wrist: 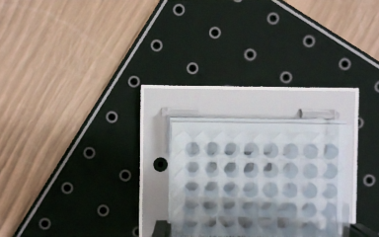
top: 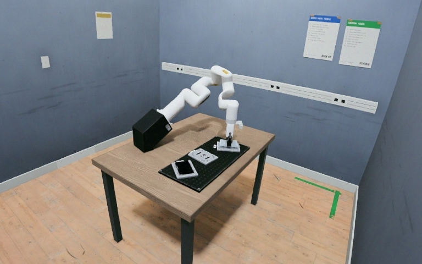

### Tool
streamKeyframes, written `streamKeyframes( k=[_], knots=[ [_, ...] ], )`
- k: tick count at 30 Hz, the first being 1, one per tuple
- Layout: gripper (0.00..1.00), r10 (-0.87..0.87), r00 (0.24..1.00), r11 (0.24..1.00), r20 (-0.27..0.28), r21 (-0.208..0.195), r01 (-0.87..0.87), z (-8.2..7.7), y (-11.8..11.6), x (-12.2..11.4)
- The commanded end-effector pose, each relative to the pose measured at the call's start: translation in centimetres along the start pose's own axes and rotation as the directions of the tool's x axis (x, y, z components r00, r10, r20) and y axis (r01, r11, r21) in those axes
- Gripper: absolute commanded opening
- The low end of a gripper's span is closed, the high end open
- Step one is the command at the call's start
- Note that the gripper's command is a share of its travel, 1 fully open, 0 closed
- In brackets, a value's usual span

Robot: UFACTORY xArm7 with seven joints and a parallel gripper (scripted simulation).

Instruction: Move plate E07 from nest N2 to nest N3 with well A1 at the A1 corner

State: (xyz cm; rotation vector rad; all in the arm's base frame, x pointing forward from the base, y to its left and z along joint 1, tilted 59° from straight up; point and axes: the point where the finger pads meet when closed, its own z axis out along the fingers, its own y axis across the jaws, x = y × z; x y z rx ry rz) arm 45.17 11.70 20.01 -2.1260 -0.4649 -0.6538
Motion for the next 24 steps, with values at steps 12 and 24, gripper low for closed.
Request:
streamKeyframes(
  k=[12,24],
  knots=[
    [0.00,0.001,1.000,1.000,-0.003,-0.004,-0.001,-0.6,0.1,0.1],
    [0.00,0.001,1.000,1.000,-0.003,-0.004,-0.001,-2.5,0.1,0.1]
  ],
)
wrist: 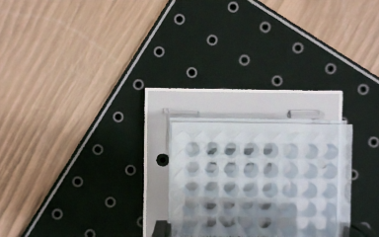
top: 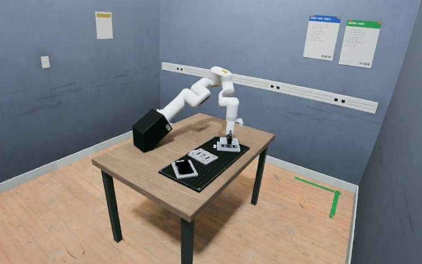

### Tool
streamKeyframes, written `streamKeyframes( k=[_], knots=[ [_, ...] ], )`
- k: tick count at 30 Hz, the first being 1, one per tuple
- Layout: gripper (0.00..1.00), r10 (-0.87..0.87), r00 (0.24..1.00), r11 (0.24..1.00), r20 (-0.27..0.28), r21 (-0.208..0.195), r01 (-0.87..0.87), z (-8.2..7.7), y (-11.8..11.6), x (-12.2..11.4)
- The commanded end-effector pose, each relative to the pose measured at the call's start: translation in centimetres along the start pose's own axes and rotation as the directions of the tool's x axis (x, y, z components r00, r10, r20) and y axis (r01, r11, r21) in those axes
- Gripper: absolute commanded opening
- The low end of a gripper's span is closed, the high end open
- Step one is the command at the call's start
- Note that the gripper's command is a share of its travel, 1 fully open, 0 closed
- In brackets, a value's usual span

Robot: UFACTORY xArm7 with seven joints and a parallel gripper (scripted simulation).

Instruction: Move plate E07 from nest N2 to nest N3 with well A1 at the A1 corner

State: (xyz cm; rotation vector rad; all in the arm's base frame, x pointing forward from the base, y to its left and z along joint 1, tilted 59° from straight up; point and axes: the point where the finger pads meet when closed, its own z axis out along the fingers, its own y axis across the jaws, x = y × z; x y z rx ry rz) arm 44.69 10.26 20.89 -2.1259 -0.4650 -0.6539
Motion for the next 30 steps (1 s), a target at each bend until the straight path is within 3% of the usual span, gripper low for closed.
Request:
streamKeyframes(
  k=[1,30],
  knots=[
    [0.00,0.001,1.000,1.000,-0.003,-0.004,-0.001,-0.9,0.1,0.1],
    [0.00,0.001,1.000,1.000,-0.003,-0.004,-0.001,-5.1,0.1,0.1]
  ],
)
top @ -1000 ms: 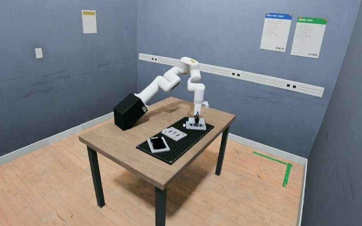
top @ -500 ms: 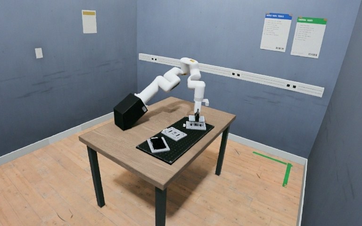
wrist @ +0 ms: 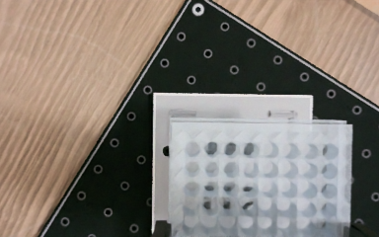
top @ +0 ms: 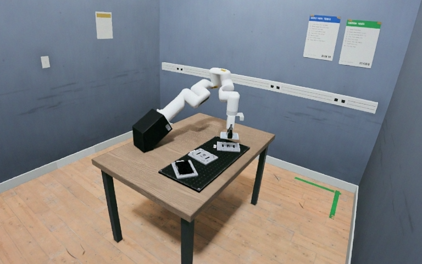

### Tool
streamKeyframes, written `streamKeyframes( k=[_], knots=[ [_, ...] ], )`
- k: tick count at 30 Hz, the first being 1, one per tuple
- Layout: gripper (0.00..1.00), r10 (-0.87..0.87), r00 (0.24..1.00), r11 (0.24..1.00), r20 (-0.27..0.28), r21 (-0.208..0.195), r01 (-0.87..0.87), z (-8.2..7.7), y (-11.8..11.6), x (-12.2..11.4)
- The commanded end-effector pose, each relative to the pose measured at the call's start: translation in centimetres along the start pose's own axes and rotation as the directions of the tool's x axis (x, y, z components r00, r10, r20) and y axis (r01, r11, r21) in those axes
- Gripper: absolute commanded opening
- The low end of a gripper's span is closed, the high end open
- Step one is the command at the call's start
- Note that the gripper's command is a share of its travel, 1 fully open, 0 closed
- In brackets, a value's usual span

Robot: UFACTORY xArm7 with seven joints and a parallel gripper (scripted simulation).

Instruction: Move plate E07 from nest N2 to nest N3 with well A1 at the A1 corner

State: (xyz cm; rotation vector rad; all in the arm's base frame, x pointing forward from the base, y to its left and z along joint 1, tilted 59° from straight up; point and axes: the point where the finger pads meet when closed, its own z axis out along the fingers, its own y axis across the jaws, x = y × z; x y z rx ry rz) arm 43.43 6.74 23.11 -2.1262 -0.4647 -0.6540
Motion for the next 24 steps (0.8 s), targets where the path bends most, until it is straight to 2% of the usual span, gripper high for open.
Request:
streamKeyframes(
  k=[1,14,24],
  knots=[
    [0.00,0.001,1.000,1.000,-0.003,-0.004,-0.001,-0.9,0.1,0.1],
    [0.00,0.001,1.000,1.000,-0.003,-0.004,-0.001,-2.7,0.1,0.1],
    [0.00,0.001,1.000,1.000,-0.003,-0.004,-0.001,-2.7,0.1,0.1]
  ],
)
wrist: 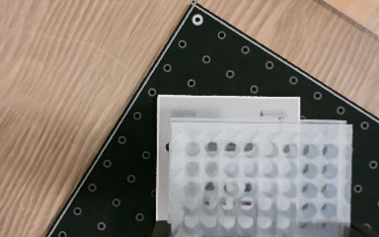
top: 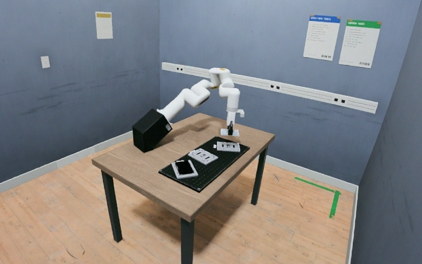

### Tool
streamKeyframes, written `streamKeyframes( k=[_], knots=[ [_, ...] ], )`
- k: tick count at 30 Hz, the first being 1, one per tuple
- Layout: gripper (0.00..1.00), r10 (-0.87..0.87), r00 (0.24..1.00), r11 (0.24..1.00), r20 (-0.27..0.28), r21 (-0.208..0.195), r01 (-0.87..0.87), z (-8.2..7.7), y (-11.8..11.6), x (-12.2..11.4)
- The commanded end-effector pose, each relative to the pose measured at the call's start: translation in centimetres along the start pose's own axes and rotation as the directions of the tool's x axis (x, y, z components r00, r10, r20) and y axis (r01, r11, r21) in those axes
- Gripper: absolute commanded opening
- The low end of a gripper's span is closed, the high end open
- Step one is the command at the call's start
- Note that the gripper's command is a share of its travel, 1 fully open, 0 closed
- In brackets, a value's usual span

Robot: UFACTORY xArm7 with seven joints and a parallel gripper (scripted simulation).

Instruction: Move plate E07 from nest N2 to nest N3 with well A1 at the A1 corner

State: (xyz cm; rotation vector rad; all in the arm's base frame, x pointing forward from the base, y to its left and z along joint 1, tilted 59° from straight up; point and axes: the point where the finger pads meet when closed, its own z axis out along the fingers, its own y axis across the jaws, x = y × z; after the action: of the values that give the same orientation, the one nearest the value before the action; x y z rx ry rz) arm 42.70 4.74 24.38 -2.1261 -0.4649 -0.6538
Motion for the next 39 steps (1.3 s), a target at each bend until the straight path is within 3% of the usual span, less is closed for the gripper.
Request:
streamKeyframes(
  k=[1,8,15,17,23,39],
  knots=[
    [0.00,0.034,0.999,0.999,-0.004,-0.004,-0.034,-0.2,0.5,-0.3],
    [0.00,0.264,0.964,0.964,-0.004,-0.003,-0.264,-0.2,2.9,-2.9],
    [0.00,0.480,0.877,0.877,-0.005,-0.002,-0.480,-0.2,5.3,-5.4],
    [0.00,0.480,0.877,0.877,-0.005,-0.002,-0.480,-0.2,5.3,-5.4],
    [0.00,0.645,0.764,0.764,-0.005,-0.002,-0.645,-0.2,7.3,-7.6],
    [0.00,0.645,0.764,0.764,-0.005,-0.002,-0.645,-0.2,12.2,-12.7]
  ],
)
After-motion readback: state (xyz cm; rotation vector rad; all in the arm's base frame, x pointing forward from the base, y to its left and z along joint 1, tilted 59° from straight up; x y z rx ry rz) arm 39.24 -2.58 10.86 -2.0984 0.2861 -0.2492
